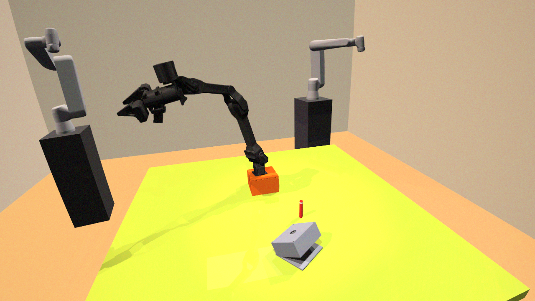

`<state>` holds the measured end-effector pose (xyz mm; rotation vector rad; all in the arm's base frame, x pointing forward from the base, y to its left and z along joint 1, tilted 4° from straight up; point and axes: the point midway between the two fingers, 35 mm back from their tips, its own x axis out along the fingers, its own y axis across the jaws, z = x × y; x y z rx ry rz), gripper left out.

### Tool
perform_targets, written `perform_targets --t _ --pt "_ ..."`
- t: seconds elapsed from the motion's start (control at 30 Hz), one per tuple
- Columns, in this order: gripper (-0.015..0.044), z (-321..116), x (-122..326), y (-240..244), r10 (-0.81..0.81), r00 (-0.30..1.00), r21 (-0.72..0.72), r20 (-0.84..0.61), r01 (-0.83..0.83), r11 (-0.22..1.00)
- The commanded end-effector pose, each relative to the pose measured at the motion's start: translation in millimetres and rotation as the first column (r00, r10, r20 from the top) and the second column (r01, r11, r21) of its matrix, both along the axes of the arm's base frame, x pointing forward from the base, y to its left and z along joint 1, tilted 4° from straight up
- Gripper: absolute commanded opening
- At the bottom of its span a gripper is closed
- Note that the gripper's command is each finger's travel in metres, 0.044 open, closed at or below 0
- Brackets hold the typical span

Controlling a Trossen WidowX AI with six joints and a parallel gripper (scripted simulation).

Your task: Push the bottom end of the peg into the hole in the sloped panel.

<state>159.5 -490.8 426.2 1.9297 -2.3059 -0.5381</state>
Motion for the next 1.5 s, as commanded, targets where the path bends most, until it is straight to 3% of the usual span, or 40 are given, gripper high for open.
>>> perform_targets --t 0.0,0.3,0.7,1.07,1.47 --pt "0.0426 0 1 0 0.002 1.0 0.002 -0.004 -0.002 1.0" --pt "0.044 -19 31 8 0.127 0.967 0.099 -0.22 -0.107 0.989" --pt "0.044 -53 65 28 0.289 0.868 0.245 -0.403 -0.202 0.948" --pt "0.044 -77 100 46 0.468 0.648 0.377 -0.601 -0.286 0.881" --pt "0.044 -104 135 70 0.608 0.315 0.514 -0.728 -0.336 0.79"
